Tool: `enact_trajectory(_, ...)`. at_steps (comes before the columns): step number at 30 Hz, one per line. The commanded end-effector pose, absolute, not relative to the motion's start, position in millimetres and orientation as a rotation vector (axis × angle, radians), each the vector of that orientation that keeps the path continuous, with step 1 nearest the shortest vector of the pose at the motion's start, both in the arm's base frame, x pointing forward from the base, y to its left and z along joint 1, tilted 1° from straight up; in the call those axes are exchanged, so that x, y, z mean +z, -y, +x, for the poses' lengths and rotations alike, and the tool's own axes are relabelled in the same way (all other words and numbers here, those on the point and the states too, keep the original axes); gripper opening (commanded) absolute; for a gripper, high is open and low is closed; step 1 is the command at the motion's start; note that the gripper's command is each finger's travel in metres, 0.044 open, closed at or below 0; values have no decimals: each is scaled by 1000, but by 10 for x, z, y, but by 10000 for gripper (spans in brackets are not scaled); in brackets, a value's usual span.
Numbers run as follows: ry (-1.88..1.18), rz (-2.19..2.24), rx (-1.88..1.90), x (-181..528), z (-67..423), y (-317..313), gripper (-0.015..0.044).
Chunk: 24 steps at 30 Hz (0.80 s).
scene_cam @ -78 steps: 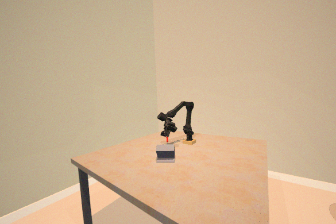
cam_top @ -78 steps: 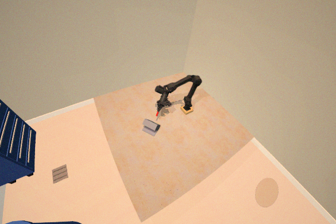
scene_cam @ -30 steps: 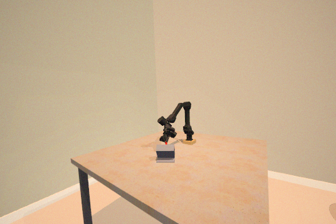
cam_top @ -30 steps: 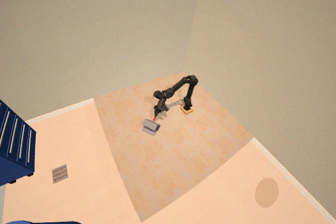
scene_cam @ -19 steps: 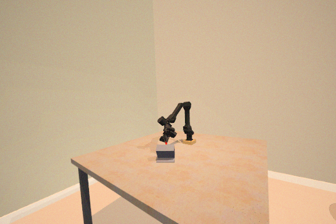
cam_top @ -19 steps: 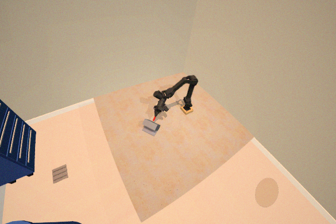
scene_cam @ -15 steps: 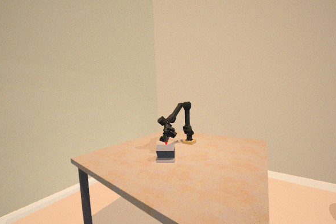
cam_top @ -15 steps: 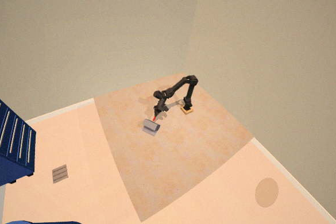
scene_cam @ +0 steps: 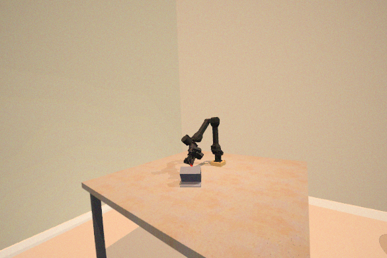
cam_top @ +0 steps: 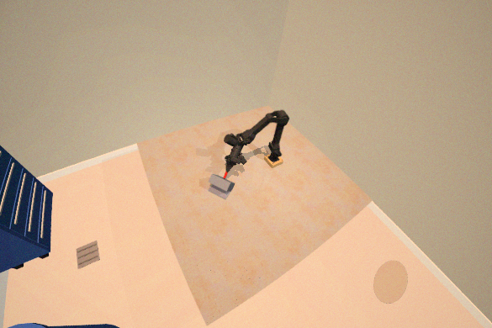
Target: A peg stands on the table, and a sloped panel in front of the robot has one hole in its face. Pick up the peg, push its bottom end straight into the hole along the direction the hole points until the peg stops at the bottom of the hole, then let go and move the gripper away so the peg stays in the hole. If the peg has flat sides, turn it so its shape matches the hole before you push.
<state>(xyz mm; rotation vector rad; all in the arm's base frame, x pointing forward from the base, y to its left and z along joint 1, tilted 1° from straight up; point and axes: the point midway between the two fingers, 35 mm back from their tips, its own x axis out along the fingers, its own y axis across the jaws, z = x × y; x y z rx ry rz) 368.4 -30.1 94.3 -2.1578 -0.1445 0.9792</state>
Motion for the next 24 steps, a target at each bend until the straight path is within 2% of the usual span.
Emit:
enact_trajectory(1,139,-2158,976,935,3707,305,0)
enact_trajectory(24,139,-2158,975,843,3819,250,0)
